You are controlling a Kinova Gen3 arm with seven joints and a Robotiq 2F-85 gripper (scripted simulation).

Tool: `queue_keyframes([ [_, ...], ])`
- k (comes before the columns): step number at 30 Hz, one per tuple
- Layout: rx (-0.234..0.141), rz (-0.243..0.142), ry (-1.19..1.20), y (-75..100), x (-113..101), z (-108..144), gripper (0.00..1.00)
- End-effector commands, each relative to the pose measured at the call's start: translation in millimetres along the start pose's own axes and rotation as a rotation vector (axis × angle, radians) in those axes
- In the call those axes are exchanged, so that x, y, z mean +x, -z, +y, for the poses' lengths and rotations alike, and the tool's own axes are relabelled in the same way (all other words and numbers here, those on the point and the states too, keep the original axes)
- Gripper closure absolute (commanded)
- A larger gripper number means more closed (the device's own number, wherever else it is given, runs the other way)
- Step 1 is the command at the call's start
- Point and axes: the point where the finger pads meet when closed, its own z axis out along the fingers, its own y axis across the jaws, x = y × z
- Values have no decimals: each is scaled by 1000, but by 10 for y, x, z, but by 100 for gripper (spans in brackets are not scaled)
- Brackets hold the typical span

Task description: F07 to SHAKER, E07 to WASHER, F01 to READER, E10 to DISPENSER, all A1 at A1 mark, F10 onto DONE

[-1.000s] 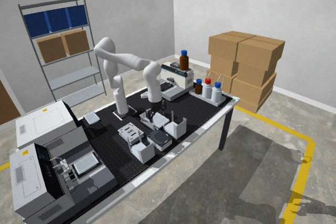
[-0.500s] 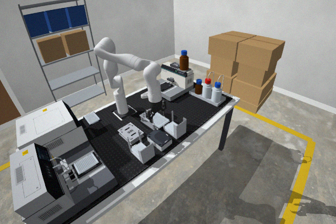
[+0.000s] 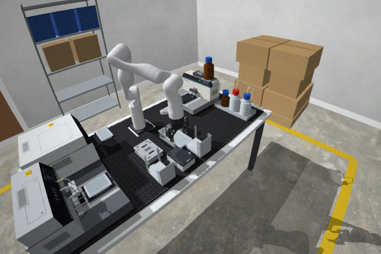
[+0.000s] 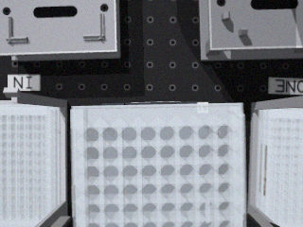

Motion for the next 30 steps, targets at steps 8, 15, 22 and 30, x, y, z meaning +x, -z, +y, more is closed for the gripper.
queue_keyframes([
  [8,0,-2,0,-116,-5,0,6],
  [15,0,-2,0,-196,-5,0,6],
  [22,0,-2,0,-276,-5,0,6],
  [30,0,-2,0,-383,-5,0,6],
])
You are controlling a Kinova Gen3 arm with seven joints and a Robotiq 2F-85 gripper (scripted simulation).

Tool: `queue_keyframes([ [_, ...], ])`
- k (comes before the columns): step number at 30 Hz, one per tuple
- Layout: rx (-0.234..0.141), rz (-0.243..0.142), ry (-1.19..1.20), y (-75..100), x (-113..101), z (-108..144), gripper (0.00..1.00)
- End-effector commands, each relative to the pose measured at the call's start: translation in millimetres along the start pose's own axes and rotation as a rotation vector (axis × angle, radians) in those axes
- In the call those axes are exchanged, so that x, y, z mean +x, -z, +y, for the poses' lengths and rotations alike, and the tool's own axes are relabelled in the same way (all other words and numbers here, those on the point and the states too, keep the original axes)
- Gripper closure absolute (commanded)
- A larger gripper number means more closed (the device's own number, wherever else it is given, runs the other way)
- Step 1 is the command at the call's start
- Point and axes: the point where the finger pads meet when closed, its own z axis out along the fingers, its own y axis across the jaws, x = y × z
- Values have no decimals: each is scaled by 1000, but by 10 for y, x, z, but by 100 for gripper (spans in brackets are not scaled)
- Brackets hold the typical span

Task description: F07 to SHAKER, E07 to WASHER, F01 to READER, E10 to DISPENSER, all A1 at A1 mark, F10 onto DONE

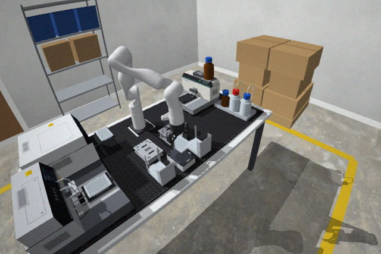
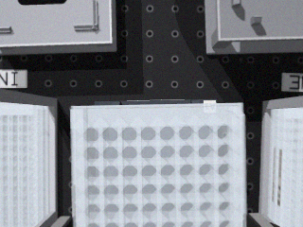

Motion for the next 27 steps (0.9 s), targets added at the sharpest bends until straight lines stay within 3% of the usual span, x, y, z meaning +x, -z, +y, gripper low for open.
queue_keyframes([
  [1,0,-2,0,-35,-5,0,6],
  [27,0,-2,0,-329,-6,0,6],
])
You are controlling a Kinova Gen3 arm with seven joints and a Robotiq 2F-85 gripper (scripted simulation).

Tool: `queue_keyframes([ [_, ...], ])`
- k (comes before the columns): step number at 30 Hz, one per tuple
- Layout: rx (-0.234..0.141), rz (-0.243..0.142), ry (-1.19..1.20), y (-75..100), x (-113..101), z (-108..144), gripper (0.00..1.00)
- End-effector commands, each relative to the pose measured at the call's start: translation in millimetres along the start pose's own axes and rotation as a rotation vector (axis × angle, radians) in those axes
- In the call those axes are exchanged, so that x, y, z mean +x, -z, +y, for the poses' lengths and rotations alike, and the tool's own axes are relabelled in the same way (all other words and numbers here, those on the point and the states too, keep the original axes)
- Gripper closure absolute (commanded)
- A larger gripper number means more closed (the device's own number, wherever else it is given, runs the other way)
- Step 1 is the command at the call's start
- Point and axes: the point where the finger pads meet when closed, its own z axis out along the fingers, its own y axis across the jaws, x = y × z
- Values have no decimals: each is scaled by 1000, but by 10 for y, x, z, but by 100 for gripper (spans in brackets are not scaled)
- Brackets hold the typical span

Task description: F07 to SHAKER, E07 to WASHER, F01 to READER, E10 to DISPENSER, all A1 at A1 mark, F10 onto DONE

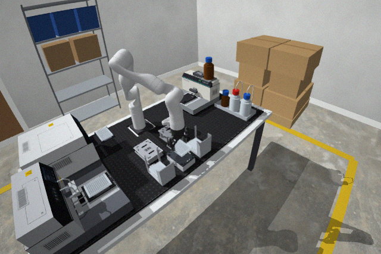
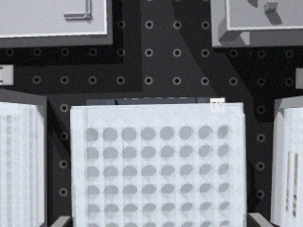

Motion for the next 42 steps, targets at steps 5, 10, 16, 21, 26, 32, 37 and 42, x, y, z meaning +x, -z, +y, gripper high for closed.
queue_keyframes([
  [5,0,-2,0,-88,-6,0,6],
  [10,0,-2,0,-128,-6,0,6],
  [16,0,-2,0,-208,-6,0,6],
  [21,0,-2,0,-275,-6,0,6],
  [26,0,-2,0,-309,-6,0,6],
  [32,0,-2,0,-309,-6,0,6],
  [37,0,-2,0,-309,-6,0,6],
  [42,0,-2,0,-309,-6,0,6],
])
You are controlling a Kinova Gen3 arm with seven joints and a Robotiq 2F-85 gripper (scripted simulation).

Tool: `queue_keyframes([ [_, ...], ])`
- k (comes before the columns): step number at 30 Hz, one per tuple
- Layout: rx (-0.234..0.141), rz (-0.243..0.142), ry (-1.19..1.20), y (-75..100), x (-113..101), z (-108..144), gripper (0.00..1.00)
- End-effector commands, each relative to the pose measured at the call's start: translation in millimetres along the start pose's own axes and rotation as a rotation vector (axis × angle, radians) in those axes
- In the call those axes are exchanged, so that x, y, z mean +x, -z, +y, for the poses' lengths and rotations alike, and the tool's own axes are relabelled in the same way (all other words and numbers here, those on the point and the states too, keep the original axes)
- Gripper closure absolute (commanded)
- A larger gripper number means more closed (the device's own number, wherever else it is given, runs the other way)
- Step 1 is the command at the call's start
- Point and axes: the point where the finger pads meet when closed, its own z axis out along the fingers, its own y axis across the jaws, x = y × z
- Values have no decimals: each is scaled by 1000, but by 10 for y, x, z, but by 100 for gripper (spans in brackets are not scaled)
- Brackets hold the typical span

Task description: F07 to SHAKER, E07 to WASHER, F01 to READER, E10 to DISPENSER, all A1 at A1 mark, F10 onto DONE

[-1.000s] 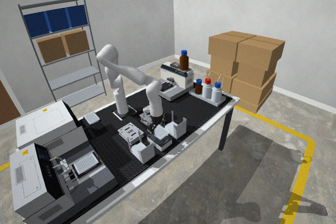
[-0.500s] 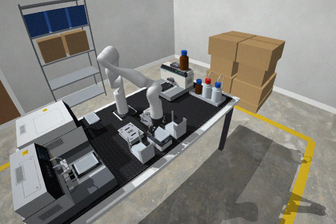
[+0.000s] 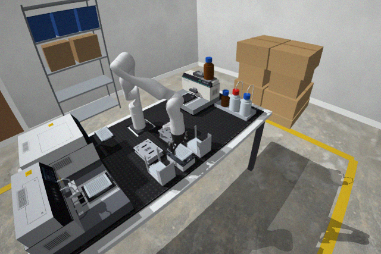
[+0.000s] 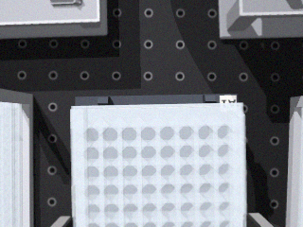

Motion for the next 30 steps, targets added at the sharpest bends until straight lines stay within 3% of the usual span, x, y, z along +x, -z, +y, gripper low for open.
queue_keyframes([
  [1,0,-2,0,10,-6,0,6],
  [16,0,-2,0,-171,-6,0,6],
  [30,0,-2,0,-172,-6,0,6],
])
